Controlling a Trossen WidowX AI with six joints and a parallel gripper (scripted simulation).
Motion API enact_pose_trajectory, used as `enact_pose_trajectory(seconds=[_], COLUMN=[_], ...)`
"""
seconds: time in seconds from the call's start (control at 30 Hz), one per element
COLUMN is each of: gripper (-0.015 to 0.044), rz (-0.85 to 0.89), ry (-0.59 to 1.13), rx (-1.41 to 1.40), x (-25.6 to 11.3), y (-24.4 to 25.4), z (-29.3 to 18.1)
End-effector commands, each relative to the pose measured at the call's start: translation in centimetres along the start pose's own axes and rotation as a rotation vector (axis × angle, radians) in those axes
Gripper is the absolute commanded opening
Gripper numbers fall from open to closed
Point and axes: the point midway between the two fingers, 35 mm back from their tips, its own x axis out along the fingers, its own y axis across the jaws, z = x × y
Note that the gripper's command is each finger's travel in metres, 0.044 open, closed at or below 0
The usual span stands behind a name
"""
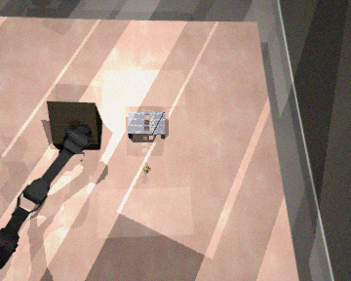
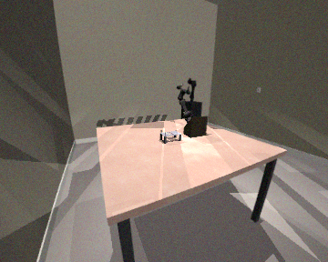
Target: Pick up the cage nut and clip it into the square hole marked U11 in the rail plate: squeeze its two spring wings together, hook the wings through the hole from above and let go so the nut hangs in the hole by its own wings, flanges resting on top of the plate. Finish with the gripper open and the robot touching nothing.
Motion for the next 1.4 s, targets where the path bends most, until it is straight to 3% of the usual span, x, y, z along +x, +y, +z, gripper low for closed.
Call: enact_pose_trajectory(seconds=[0.0, 0.33, 0.67, 1.0, 1.37], gripper=[0.0426, 0.044, 0.044, 0.044, 0.044], rz=[0.007, 0.437, 0.983, 1.656, 2.345], ry=[-0.003, -0.114, -0.061, 0.281, 1.033], rx=[0.012, 0.602, 1.084, 1.408, 1.307], x=[0.1, 2.9, -1.1, -11.7, -28.2], y=[0.2, 12.4, 23.4, 31.1, 32.5], z=[0.2, 10.4, 22.1, 32.9, 40.2])
